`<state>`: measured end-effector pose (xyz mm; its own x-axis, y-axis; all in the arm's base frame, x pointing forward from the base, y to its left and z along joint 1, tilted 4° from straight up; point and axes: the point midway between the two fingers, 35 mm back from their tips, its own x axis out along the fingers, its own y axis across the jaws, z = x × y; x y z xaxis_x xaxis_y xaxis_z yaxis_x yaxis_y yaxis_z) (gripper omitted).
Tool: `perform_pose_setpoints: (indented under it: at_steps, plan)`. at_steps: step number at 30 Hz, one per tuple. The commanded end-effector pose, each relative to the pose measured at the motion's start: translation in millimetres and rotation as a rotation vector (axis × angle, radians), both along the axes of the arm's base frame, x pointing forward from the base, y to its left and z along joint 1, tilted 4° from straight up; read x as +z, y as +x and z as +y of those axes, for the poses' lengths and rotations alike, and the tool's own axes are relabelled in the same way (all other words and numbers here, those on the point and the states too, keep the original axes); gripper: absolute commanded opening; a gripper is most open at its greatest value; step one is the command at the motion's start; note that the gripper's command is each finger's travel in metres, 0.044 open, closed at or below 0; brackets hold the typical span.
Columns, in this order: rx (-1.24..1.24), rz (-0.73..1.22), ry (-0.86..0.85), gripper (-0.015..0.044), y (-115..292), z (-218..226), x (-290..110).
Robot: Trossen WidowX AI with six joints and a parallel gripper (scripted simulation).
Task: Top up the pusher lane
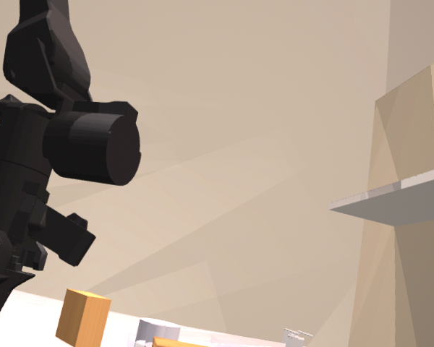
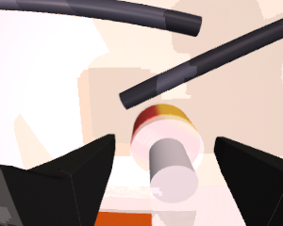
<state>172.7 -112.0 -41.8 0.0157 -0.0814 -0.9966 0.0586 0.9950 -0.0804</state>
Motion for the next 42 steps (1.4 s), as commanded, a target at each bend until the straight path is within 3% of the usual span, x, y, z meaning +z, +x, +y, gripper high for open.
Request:
perform_pose_setpoints:
  at_steps: [1,8,14,30,36,42]
  plan:
    - [0.004,0.001,0.004,0.0204,-0.1,0.6,-1.1]
    - [0.004,0.001,0.004,0.0138,-0.1,0.6,-1.1]
    - [0.004,0.000,0.004,0.0000,1.8,-0.9,15.9]
    - [0.004,0.000,0.004,0.0000,-9.5,4.3,99.2]
    - [0.004,0.000,0.004,0.0000,-7.6,5.7,102.3]
    - [-0.001,-0.003,0.007,0.0000,19.9,14.6,97.2]
